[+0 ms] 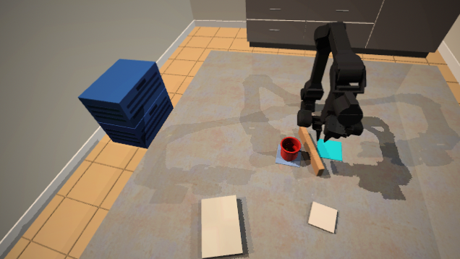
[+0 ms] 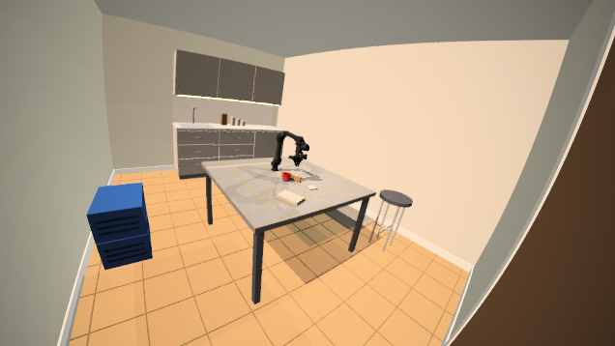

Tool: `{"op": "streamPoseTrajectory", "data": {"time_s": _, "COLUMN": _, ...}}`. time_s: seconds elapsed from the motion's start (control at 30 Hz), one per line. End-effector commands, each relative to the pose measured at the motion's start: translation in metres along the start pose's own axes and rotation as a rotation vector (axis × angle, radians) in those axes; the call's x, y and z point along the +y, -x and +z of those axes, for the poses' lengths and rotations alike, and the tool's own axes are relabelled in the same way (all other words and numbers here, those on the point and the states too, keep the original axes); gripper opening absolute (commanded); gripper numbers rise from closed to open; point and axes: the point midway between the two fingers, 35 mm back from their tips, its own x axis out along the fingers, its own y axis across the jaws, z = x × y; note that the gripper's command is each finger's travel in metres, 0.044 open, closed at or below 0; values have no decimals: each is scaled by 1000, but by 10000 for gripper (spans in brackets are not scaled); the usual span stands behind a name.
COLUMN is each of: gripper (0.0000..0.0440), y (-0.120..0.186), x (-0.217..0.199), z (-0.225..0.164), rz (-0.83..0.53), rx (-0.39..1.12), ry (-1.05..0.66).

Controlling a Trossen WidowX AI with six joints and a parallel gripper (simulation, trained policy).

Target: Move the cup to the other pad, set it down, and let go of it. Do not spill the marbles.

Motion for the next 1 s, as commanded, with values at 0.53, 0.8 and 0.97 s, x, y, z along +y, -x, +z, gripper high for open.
{"op": "streamPoseTrajectory", "data": {"time_s": 0.53, "gripper": 130, "y": -37, "x": -36, "z": -16, "rz": -39, "rx": 174, "ry": 76}}
{"op": "streamPoseTrajectory", "data": {"time_s": 0.8, "gripper": 152, "y": -59, "x": -46, "z": -23, "rz": -35, "rx": 220, "ry": 111}}
{"op": "streamPoseTrajectory", "data": {"time_s": 0.97, "gripper": 161, "y": -75, "x": -51, "z": -28, "rz": -27, "rx": 245, "ry": 140}}
